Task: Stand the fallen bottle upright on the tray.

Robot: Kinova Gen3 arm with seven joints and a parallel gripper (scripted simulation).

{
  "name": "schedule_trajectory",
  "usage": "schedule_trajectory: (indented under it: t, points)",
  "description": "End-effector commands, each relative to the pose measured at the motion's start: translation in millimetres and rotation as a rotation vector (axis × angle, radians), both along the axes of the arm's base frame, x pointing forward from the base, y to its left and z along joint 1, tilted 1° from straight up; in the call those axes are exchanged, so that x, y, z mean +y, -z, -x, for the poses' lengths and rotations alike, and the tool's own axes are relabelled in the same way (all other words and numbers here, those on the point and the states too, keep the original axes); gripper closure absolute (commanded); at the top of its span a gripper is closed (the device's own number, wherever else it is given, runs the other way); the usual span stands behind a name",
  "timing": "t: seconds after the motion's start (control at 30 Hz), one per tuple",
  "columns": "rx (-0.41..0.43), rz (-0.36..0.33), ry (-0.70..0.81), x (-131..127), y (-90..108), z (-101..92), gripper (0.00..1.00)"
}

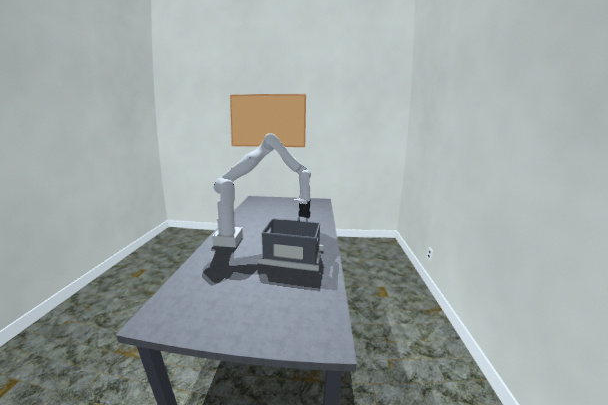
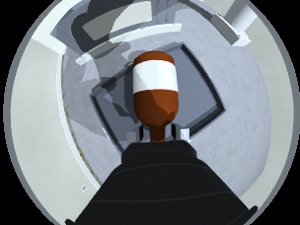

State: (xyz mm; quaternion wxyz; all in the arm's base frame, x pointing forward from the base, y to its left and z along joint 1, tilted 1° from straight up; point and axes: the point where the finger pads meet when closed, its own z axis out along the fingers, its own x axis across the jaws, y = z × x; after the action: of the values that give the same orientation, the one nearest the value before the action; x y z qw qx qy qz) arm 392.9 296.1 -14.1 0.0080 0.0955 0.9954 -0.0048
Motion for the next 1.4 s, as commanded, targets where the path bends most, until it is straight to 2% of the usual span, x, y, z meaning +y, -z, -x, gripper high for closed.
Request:
schedule_trajectory:
  t: [0.0,0.53,0.57,1.37]
  points:
    - [-0.001,-0.002,0.000,0.5,-0.9,-0.5,0.00]
    - [-0.001,-0.002,0.000,0.5,-0.9,-0.5,0.00]
    - [-0.001,-0.002,0.000,0.5,-0.9,-0.5,1.00]
    - [-0.001,-0.002,0.000,0.5,-0.9,-0.5,1.00]
